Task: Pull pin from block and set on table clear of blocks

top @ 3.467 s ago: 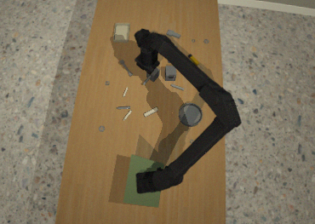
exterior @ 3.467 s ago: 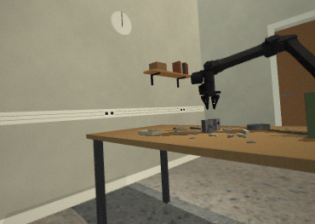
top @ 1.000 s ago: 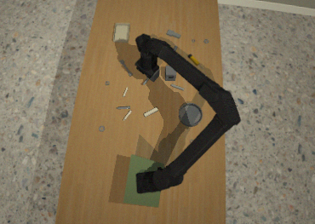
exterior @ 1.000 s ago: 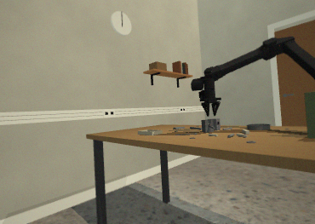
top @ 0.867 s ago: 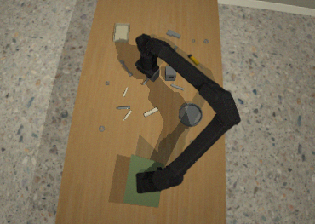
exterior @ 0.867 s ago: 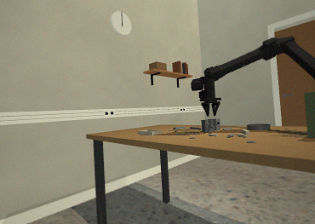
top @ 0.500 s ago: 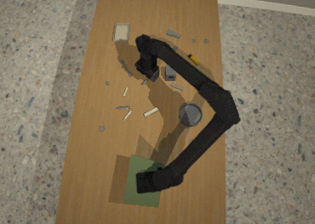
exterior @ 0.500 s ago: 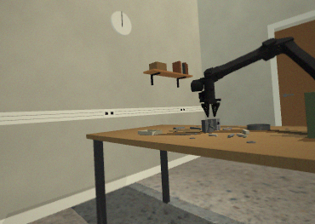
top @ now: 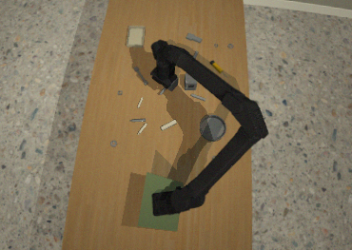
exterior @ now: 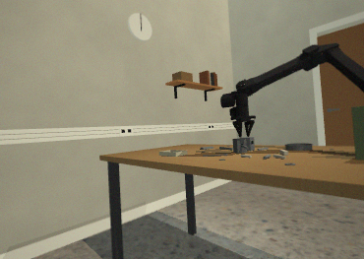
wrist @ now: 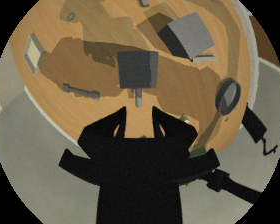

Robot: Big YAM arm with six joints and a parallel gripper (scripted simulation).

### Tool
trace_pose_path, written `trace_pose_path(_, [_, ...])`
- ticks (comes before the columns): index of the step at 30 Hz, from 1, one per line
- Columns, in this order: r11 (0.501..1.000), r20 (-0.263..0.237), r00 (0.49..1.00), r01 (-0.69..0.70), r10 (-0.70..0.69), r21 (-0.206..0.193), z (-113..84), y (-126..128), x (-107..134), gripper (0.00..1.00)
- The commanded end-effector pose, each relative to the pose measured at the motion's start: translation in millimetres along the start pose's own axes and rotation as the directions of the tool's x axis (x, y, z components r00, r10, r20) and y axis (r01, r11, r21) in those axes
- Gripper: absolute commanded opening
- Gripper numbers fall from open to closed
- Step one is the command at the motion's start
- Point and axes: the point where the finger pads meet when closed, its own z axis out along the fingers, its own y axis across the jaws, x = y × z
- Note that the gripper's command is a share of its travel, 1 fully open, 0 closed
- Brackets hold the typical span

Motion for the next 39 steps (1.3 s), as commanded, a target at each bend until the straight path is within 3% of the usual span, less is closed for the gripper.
trace_pose_path(1, [1.000,-0.012,1.000,0.004,-0.004,0.011,21.9,-2,0,0.39])
trace_pose_path(27, [1.000,-0.007,1.000,0.005,-0.005,0.007,31.1,-1,0,0.39])
trace_pose_path(39, [1.000,-0.009,1.000,0.005,-0.004,0.009,47.3,-1,0,0.39])
